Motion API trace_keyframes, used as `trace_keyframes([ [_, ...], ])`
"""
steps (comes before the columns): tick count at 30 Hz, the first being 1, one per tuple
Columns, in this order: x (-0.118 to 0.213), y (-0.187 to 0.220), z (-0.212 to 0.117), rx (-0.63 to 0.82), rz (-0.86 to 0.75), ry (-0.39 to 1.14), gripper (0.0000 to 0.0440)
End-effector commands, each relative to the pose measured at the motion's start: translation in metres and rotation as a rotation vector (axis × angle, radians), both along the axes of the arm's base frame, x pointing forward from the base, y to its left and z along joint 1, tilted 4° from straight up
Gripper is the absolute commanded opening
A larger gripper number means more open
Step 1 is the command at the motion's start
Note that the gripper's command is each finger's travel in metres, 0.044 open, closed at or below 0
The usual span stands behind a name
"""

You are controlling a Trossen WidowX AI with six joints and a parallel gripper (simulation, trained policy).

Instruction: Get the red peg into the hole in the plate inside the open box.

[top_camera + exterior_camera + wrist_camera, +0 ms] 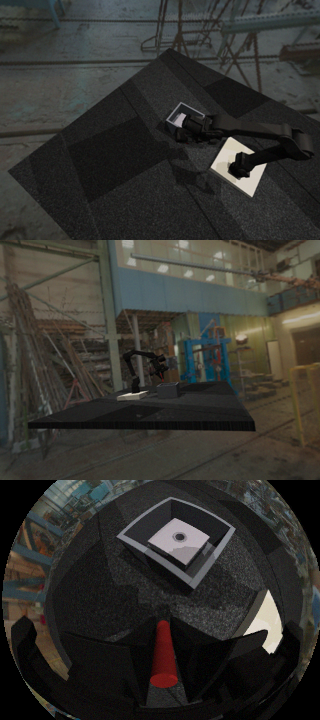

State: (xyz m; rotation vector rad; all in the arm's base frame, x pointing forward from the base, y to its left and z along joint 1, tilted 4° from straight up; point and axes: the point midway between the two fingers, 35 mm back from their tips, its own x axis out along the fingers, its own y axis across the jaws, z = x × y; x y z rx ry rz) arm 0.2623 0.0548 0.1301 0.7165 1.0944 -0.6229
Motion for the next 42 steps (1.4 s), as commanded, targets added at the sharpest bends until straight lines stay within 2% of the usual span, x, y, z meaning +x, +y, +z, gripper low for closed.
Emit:
trace_keyframes([
  [1,0.010,-0.015,0.004,-0.019,-0.023,-0.004,0.0000],
  [22,0.054,-0.088,-0.003,-0.055,-0.160,-0.028,0.0000],
  [42,0.082,-0.129,-0.043,-0.019,-0.218,0.034,0.0009],
])
